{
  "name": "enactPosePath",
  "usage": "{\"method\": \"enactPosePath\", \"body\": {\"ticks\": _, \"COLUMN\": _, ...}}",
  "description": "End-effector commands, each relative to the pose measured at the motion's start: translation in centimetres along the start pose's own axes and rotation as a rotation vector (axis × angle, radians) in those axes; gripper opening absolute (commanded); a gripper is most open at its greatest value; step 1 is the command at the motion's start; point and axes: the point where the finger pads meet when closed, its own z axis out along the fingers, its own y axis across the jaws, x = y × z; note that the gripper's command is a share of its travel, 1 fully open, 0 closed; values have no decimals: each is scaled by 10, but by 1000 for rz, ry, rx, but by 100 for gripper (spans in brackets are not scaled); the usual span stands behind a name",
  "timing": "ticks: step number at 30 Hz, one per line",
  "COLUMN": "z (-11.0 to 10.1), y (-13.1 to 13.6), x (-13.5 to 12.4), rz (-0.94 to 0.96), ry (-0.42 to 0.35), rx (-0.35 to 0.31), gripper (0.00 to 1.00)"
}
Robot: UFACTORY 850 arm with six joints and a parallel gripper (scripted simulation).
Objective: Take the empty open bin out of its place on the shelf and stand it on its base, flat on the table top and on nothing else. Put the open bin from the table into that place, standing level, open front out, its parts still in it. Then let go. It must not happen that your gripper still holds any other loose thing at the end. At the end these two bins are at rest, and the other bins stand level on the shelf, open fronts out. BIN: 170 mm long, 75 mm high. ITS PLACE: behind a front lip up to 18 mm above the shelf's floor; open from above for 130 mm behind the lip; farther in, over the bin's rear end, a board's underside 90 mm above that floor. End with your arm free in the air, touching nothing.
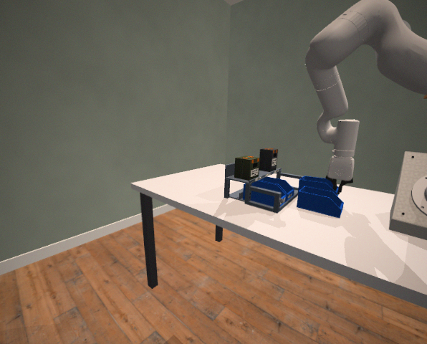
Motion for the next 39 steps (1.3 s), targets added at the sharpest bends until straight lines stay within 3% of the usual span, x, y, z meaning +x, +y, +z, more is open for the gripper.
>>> {"method": "enactPosePath", "body": {"ticks": 1, "z": -1, "y": 3, "x": 0, "rz": -1, "ry": 1, "rx": 2, "gripper": 0}}
{"method": "enactPosePath", "body": {"ticks": 39, "z": 6, "y": 6, "x": 0, "rz": -1, "ry": 1, "rx": 2, "gripper": 0}}
